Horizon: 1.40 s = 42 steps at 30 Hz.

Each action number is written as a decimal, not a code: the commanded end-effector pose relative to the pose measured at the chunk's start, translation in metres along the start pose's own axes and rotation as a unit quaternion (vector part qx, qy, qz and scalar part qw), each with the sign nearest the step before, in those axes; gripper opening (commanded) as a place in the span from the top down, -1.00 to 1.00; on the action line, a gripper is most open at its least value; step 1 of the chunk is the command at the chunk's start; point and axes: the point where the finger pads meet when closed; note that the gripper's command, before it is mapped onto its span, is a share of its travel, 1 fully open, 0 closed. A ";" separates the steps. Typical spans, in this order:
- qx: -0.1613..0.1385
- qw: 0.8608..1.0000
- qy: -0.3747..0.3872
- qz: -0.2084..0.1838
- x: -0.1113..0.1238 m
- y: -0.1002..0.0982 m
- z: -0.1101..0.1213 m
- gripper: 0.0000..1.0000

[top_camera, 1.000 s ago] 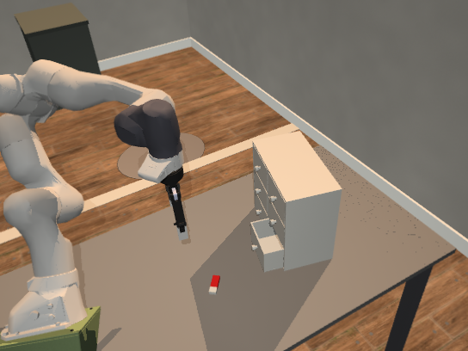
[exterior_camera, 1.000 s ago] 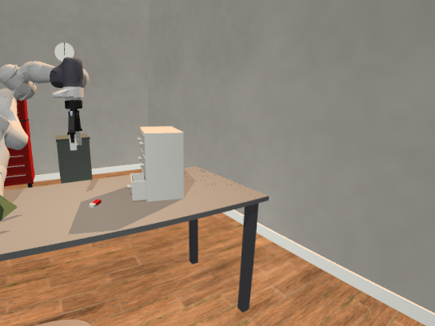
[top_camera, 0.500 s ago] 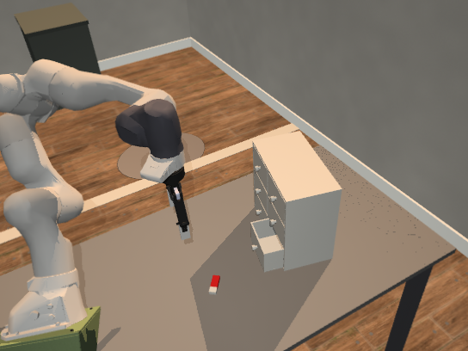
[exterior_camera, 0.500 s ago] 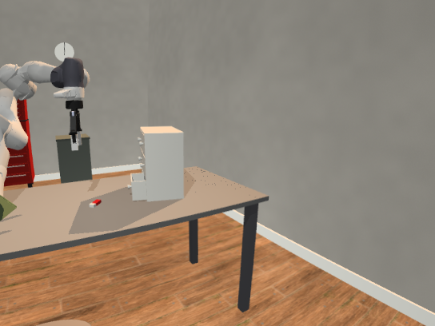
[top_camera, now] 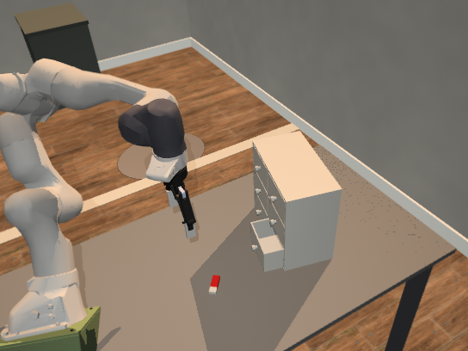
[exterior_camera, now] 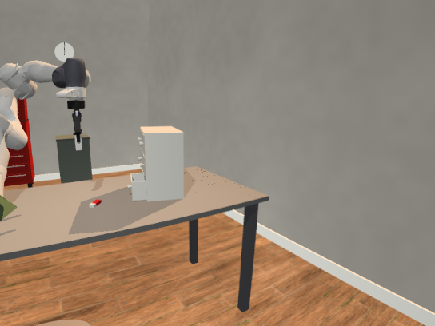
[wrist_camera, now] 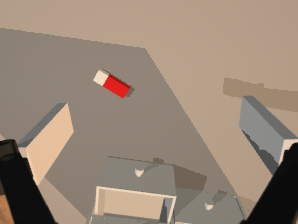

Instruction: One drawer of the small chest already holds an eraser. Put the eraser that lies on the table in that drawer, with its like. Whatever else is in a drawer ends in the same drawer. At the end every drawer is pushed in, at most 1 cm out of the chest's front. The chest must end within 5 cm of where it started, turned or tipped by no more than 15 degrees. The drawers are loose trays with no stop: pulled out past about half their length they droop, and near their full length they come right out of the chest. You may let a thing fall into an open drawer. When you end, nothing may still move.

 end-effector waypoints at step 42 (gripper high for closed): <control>-0.001 0.883 -0.470 -0.002 0.045 0.001 -0.005 -1.00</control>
Point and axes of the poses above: the point where the finger pads meet when closed, its own y axis out along the fingers, its own z axis across the jaws, x = y × z, and after that the axes turned 7 degrees about y, right-handed
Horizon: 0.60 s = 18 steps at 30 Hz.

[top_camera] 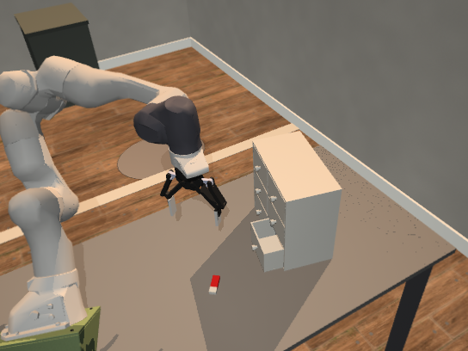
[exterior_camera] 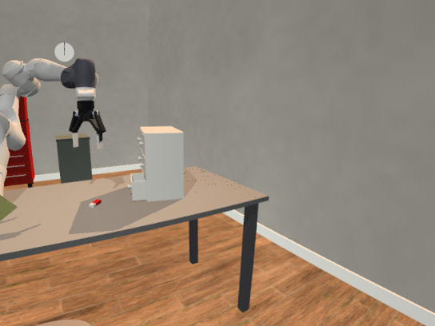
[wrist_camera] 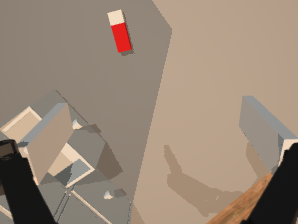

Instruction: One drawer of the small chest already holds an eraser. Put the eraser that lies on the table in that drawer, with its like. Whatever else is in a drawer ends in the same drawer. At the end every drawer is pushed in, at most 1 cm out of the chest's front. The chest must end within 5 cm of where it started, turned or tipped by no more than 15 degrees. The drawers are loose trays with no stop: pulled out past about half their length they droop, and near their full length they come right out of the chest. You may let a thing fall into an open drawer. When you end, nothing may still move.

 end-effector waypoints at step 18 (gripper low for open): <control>-0.001 0.940 -0.342 -0.007 0.017 0.001 -0.022 -1.00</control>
Point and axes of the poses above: the point where the finger pads meet when closed, its own y axis out along the fingers, its own z axis across the jaws, x = y × z, and after that the axes turned 7 degrees about y, right-handed
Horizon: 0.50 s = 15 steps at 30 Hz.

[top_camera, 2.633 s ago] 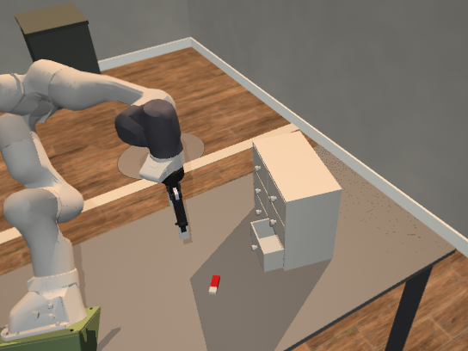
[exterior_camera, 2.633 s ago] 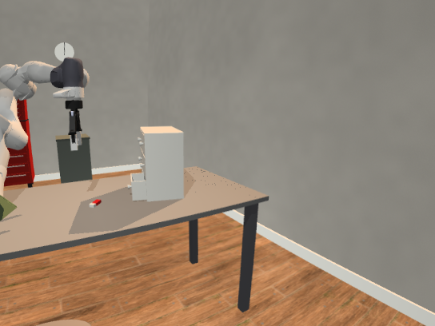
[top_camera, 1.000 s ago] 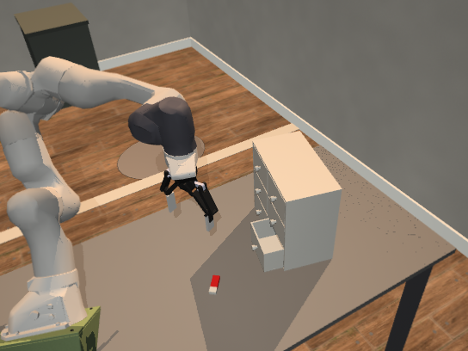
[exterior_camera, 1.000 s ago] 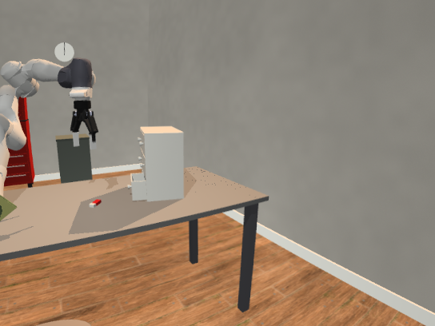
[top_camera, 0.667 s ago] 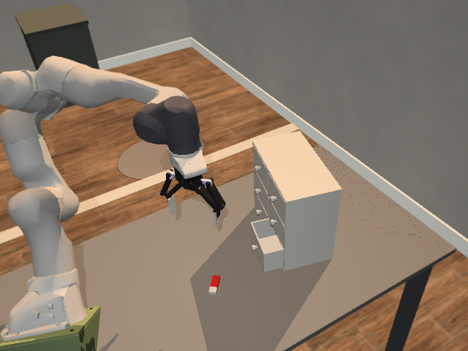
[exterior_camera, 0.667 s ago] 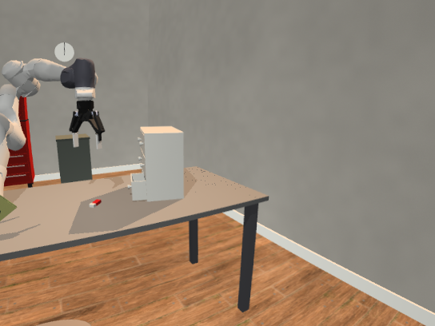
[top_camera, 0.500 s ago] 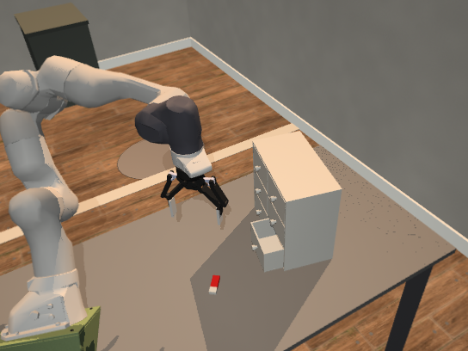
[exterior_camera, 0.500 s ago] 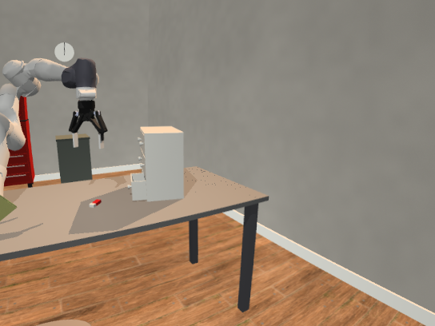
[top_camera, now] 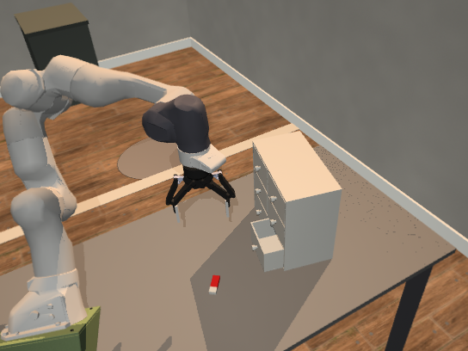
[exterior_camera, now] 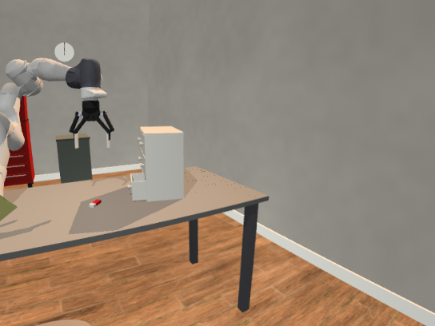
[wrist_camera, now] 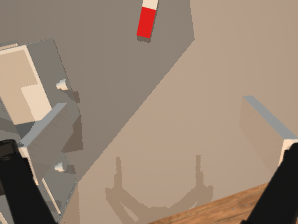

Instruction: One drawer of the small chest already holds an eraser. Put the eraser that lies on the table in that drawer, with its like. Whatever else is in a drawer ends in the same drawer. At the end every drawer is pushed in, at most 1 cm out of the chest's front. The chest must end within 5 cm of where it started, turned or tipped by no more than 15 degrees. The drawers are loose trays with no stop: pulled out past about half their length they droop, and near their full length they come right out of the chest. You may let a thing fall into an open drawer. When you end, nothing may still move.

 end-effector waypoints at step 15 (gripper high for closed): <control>-0.004 0.950 -0.312 -0.010 0.006 0.001 -0.023 -1.00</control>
Point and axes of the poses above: the point where the finger pads meet when closed, its own y axis out along the fingers, its own z axis across the jaws, x = y × z, and after that the axes turned 7 degrees about y, right-handed
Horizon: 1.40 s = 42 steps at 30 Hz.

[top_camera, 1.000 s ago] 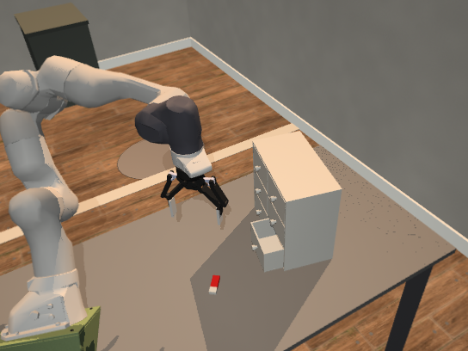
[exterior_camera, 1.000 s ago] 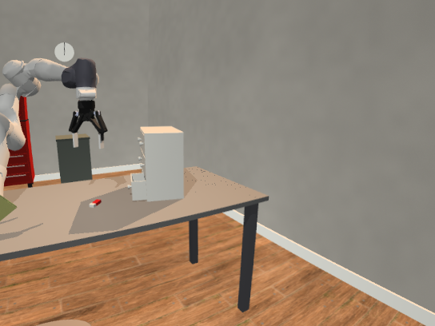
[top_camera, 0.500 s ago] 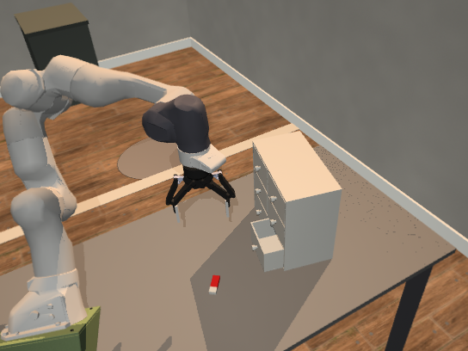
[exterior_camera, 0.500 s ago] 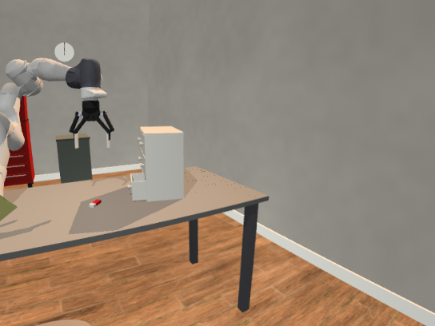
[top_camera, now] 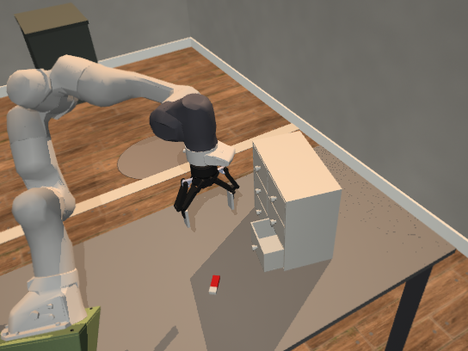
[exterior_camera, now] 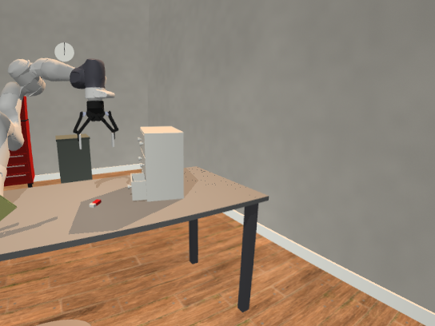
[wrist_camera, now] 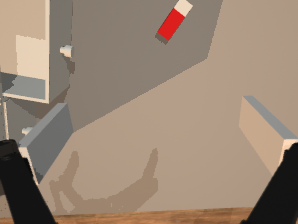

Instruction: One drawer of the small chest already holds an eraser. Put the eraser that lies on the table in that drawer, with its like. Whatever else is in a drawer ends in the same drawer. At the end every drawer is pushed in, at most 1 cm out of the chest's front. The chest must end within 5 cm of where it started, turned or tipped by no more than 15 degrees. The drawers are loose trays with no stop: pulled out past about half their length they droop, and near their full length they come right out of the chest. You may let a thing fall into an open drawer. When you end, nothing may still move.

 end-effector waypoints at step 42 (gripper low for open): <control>-0.009 0.850 -0.527 -0.007 -0.006 0.001 -0.045 -1.00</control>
Point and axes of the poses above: the point where the finger pads meet when closed, its own y axis out along the fingers, its own z axis across the jaws, x = y × z, and after that the axes turned 7 degrees about y, right-handed
